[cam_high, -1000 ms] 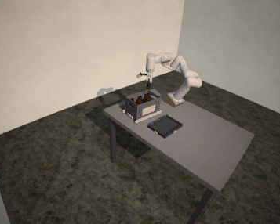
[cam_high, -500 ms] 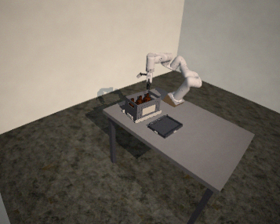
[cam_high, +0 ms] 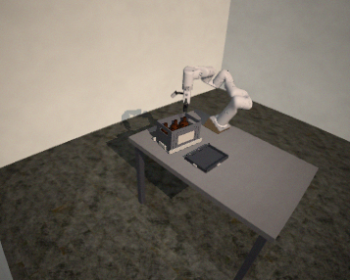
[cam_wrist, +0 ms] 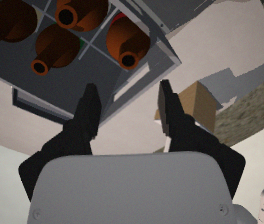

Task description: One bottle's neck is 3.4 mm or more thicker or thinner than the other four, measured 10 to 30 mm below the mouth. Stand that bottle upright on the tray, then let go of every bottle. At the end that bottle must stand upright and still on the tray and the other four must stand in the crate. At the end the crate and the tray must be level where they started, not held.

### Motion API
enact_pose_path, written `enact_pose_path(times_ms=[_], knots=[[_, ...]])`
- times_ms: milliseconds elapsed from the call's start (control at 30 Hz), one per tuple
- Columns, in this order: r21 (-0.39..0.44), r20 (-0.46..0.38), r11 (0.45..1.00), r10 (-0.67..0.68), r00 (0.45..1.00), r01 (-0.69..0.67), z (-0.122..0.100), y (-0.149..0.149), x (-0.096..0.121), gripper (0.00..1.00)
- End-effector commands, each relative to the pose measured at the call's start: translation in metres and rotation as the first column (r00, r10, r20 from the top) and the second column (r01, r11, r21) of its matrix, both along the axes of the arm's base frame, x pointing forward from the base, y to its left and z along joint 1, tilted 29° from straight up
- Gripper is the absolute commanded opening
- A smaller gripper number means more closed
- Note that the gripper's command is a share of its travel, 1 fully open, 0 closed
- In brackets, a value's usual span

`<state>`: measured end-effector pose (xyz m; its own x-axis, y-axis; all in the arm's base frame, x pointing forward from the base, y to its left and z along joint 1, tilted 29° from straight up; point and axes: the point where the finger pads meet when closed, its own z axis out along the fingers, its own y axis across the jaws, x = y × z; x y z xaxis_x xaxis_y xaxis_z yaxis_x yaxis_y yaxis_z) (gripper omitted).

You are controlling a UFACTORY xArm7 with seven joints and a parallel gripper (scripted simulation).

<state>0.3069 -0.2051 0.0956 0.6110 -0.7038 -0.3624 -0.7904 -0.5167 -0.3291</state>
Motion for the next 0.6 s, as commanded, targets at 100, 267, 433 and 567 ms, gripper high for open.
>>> enact_pose_path(times_ms=[100, 267, 433, 567], knots=[[-0.002, 0.002, 1.0, -0.002, 1.0, 0.002, 0.0, 0.0, 0.0, 0.65], [-0.002, 0.002, 1.0, -0.002, 1.0, 0.002, -0.004, 0.002, 0.001, 0.65], [-0.002, 0.002, 1.0, -0.002, 1.0, 0.002, -0.009, 0.004, 0.001, 0.65], [-0.002, 0.002, 1.0, -0.002, 1.0, 0.002, -0.013, 0.007, 0.001, 0.65]])
